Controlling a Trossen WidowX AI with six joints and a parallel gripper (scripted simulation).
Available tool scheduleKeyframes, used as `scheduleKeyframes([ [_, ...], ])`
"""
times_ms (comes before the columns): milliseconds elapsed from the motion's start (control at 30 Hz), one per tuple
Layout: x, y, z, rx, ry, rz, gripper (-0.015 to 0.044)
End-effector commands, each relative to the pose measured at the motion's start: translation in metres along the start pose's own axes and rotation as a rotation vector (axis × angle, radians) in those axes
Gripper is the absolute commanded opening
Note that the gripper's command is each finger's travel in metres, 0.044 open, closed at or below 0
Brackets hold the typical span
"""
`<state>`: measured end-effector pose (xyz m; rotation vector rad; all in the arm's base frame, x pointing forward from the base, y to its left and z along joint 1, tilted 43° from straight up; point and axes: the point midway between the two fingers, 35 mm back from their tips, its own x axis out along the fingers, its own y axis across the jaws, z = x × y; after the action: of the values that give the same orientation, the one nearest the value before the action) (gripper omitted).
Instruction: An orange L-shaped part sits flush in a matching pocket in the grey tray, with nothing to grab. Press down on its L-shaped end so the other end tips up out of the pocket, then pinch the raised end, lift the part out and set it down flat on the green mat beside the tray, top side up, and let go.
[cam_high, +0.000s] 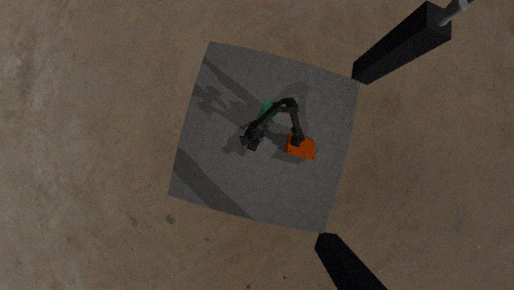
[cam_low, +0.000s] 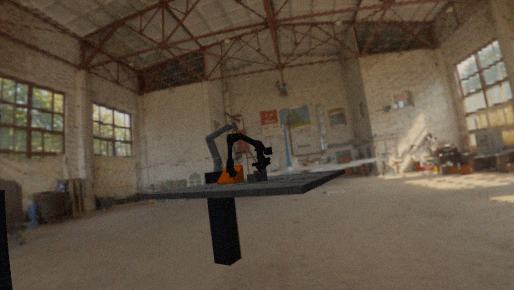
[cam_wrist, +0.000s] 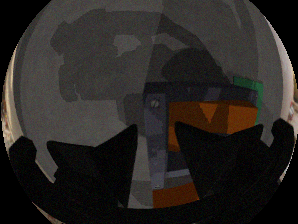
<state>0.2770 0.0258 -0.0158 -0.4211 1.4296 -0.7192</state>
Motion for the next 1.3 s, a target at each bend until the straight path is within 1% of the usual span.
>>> scheduleKeyframes([
  [0, 0.008, -0.001, -0.001, -0.007, 0.001, -0.006, 0.018],
  [200, 0.016, -0.001, -0.002, -0.007, 0.0, -0.006, 0.018],
  [533, 0.017, -0.001, -0.002, -0.007, 0.0, -0.006, 0.018],
  [767, 0.015, 0.0, -0.001, -0.002, 0.0, -0.003, 0.018],
  [1067, 0.003, 0.011, -0.002, -0.007, 0.001, -0.005, 0.018],
  [1167, -0.012, 0.011, 0.0, -0.007, 0.001, -0.003, 0.018],
  [1267, -0.048, 0.008, 0.002, -0.008, 0.001, -0.001, 0.018],
])
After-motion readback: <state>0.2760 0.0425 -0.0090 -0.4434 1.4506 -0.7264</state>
